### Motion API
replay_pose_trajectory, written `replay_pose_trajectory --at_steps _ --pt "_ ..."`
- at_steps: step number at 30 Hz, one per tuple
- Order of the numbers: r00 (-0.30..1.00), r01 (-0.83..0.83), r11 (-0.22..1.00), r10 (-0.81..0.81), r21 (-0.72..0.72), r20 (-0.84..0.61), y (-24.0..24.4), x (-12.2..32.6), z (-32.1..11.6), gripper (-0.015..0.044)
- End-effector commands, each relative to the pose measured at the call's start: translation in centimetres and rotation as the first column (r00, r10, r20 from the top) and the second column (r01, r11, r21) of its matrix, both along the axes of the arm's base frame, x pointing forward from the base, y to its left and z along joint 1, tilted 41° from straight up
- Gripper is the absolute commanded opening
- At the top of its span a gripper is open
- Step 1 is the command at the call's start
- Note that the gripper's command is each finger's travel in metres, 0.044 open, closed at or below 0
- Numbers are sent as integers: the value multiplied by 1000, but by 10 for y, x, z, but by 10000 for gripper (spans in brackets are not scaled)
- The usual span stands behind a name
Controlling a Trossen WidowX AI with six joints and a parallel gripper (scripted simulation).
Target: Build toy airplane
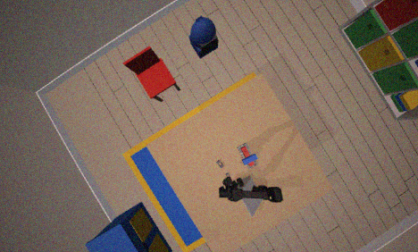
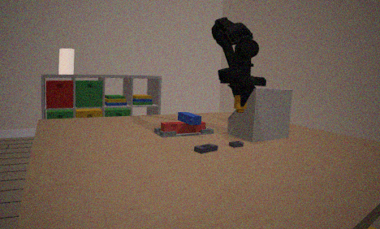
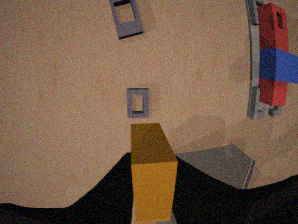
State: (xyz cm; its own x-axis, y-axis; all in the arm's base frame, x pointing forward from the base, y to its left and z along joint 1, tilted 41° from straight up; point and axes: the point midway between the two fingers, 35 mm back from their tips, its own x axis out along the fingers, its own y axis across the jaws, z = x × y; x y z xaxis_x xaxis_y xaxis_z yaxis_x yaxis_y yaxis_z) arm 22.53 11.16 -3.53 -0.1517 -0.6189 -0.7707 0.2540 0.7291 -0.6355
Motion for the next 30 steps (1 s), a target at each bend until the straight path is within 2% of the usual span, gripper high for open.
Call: replay_pose_trajectory --at_steps 1,30 --pt "1000 13 1000 -13 2 8 8 0 13 0" --pt "1000 -8 998 8 54 -2 -33 40 35 0"
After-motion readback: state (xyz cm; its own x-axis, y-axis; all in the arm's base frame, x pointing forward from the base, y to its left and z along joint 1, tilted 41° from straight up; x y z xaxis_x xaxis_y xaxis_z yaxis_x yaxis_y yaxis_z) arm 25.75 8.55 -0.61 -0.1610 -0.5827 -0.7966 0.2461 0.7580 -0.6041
